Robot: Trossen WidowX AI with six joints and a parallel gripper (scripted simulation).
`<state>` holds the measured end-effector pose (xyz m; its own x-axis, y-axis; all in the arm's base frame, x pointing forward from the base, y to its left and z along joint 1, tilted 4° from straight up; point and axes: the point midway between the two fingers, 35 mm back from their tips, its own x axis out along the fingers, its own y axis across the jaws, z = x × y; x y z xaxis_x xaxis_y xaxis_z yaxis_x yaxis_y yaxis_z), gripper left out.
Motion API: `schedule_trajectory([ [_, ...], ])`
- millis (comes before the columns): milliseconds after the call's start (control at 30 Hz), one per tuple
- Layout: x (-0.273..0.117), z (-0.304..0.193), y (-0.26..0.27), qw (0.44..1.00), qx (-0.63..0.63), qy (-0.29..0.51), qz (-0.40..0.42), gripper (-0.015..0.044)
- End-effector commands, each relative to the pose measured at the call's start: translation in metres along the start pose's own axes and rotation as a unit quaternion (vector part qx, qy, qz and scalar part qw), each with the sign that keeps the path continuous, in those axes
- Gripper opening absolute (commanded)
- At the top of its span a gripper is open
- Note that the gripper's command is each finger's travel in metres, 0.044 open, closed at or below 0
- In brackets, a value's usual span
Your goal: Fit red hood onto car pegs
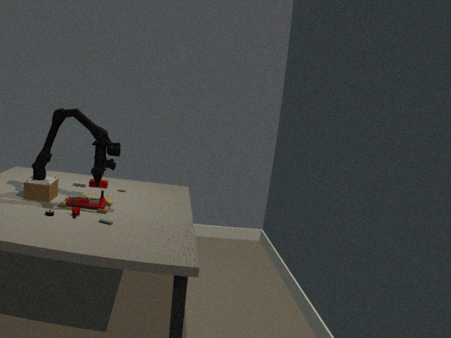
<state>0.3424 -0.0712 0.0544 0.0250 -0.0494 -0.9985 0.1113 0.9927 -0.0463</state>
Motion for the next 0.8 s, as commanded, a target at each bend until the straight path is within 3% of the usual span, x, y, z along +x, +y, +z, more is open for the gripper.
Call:
schedule_trajectory([
  [0, -0.001, -0.002, -0.013, 1.0, 0.002, 0.001, -0.002, 0.0],
  [500, -0.003, -0.012, -0.065, 1.0, 0.022, 0.002, -0.007, 0.0],
  [767, 0.009, -0.012, -0.065, 1.0, 0.023, 0.002, -0.007, 0.0],
])
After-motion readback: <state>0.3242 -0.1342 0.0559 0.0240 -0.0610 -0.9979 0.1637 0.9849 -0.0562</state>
